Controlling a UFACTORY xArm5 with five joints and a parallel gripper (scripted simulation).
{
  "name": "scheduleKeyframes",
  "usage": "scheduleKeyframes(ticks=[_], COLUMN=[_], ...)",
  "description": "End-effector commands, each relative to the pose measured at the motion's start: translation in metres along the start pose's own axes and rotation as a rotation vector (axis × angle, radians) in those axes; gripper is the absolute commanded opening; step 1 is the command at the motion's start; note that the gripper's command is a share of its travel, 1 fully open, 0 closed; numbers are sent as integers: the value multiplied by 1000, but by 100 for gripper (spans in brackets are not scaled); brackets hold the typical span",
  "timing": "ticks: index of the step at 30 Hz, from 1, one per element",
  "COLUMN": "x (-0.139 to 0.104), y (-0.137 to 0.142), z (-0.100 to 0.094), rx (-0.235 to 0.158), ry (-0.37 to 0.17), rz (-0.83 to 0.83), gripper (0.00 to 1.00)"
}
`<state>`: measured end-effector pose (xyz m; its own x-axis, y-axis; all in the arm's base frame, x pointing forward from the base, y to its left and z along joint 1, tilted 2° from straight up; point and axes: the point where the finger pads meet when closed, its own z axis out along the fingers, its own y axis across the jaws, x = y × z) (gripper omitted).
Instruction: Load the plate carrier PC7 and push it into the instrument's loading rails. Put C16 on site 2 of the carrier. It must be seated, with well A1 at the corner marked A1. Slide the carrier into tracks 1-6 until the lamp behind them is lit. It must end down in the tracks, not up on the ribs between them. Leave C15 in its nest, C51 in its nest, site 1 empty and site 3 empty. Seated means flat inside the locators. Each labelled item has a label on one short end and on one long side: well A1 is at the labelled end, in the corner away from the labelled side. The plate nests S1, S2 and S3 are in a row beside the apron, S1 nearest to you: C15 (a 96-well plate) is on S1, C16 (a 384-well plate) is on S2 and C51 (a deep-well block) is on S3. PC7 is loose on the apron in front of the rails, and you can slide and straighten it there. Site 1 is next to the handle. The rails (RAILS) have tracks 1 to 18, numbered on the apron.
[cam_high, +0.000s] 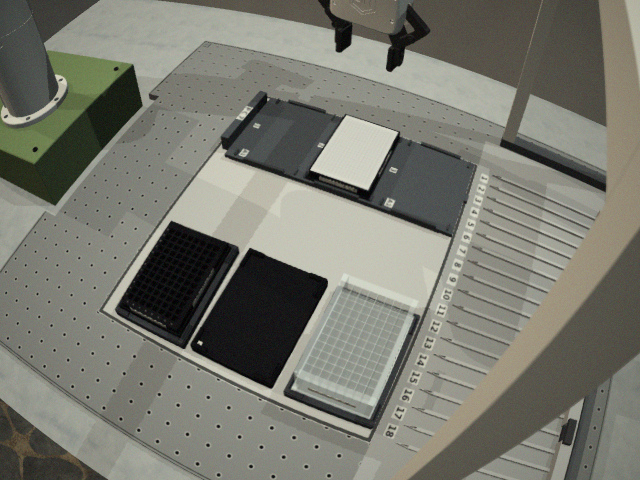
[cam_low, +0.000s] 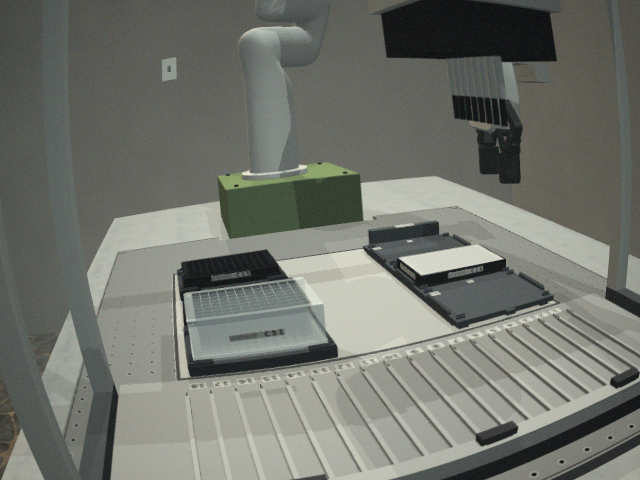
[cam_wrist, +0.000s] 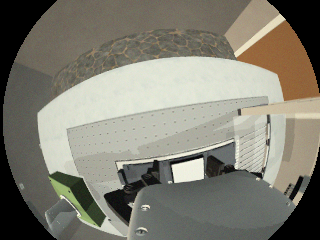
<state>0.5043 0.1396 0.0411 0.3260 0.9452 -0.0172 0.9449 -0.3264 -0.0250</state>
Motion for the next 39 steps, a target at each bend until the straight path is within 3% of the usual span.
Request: scheduleKeyframes(ticks=[1, 3, 18, 20, 35, 39], x=[-12, -12, -58, -58, -103, -109], y=[-16, -16, -76, -76, -135, -143], z=[-2, -2, -1, -1, 0, 0], rx=[-10, -10, -7, -7, -4, -4], ry=[8, 8, 10, 10, 12, 12], rz=[146, 146, 646, 646, 1146, 1212], gripper=[81, 81, 81, 81, 81, 81])
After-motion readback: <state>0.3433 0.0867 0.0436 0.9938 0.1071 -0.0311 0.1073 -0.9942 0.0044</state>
